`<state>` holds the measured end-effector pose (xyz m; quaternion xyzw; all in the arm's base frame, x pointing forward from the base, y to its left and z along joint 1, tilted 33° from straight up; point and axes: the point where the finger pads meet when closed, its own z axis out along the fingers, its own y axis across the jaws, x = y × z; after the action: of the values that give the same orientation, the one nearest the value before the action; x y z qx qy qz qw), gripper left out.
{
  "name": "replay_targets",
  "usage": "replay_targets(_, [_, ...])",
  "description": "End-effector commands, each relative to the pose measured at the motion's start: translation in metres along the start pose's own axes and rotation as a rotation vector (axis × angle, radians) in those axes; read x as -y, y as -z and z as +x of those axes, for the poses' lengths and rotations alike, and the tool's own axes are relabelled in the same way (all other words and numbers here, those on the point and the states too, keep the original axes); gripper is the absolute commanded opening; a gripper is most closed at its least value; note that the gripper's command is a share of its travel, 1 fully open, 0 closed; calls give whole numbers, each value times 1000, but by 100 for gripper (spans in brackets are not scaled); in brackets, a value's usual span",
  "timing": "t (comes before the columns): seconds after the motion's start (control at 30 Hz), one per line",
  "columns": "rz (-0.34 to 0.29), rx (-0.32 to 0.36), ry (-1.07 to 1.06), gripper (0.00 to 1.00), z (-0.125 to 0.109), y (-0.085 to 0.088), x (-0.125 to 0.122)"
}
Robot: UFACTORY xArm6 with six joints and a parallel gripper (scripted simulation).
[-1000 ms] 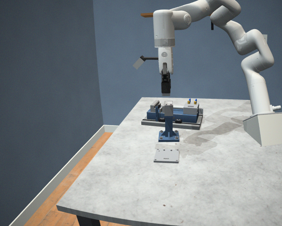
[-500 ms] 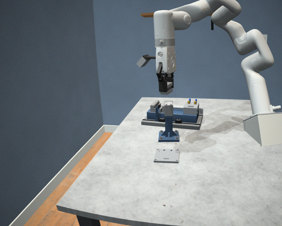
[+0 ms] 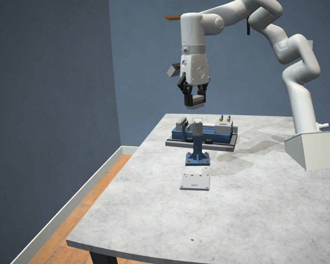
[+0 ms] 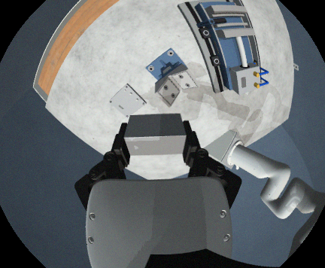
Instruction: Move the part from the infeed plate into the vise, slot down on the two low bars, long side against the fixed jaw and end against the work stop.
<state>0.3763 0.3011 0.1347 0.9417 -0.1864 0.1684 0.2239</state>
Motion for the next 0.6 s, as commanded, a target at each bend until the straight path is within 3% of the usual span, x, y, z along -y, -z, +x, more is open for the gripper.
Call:
replay_targets(0.0, [5,-4,-56,0,2,2,-1])
replay_targets(0.57, [5,-3,-351,0,10,1,-13])
